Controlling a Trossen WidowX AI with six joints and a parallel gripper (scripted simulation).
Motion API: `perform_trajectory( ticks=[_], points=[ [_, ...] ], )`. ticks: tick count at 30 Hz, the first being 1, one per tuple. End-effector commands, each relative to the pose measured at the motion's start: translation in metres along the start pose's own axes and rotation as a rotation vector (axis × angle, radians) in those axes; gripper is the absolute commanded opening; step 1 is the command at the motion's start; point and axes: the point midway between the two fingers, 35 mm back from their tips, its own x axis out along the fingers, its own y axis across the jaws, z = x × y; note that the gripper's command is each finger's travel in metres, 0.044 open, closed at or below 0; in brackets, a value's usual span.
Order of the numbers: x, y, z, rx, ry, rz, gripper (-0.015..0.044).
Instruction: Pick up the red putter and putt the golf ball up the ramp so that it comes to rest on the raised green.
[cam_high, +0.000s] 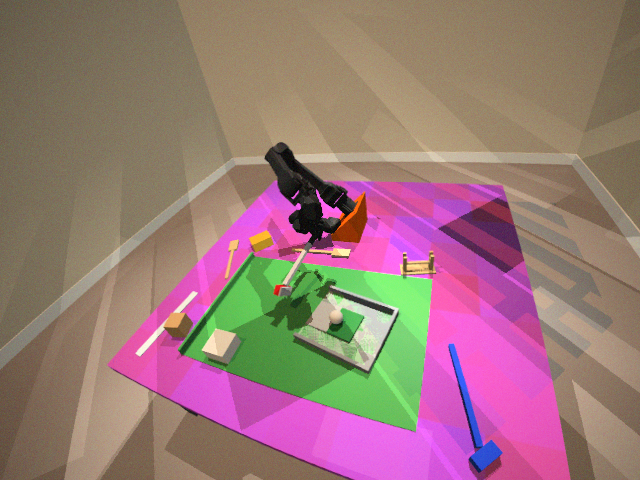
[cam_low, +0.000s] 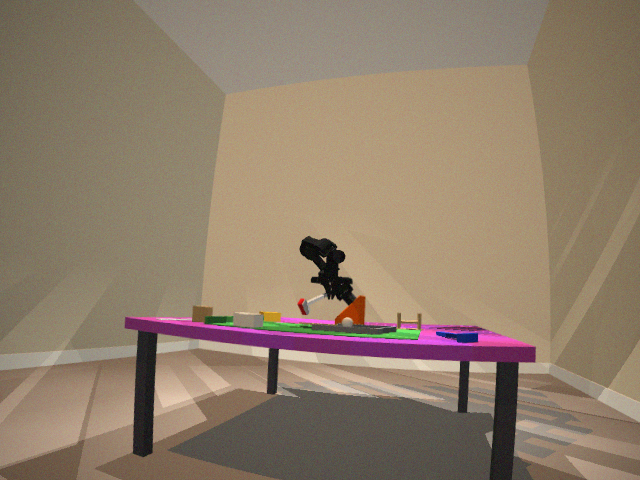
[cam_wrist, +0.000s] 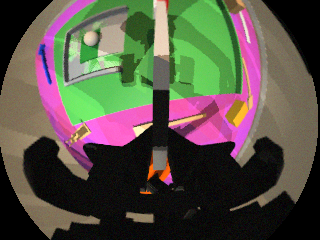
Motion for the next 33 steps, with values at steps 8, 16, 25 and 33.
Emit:
perform_trajectory(
  ticks=[8,16,25,33],
  points=[
    [-0.0057,0.0001,0.0001,0.000,-0.003,0.001,0.0000],
    [-0.0057,0.0001,0.0001,0.000,-0.003,0.001,0.0000],
    [-0.0057,0.0001,0.0001,0.000,-0.003,0.001,0.0000],
    [-0.0057,0.0001,0.0001,0.000,-0.003,0.001,0.0000]
  ],
)
